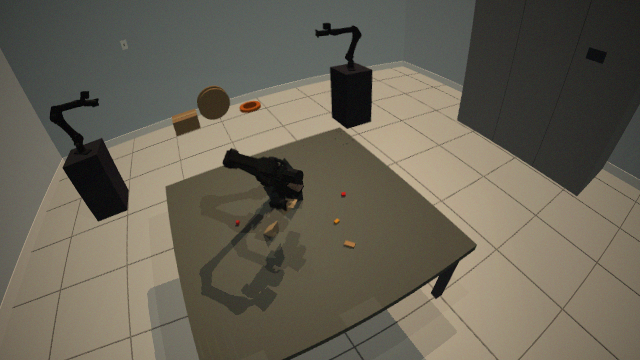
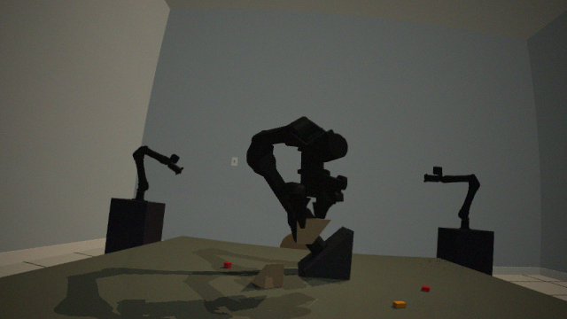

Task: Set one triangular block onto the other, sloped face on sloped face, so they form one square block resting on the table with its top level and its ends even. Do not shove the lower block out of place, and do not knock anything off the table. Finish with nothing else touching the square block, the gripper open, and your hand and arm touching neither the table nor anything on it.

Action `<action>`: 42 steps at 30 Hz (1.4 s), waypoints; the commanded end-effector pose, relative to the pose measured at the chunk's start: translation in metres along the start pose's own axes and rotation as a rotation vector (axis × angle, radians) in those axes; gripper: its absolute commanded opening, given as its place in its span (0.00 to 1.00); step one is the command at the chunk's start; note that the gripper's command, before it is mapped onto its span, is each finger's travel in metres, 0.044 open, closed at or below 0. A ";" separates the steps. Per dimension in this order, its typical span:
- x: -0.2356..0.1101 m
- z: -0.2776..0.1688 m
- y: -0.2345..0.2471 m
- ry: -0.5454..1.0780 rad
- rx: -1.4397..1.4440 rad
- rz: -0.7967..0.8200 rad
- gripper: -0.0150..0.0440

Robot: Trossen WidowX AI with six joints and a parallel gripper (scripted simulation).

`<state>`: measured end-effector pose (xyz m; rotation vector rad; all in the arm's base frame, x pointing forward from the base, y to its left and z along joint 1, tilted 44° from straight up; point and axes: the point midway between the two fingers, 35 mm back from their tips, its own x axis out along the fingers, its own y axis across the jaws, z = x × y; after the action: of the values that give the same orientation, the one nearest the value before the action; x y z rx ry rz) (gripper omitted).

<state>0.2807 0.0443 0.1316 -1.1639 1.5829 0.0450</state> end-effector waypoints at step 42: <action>0.004 -0.146 -0.045 0.022 -0.017 -0.056 0.25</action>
<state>0.2013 -0.0594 0.2196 -1.2298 1.5371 0.0186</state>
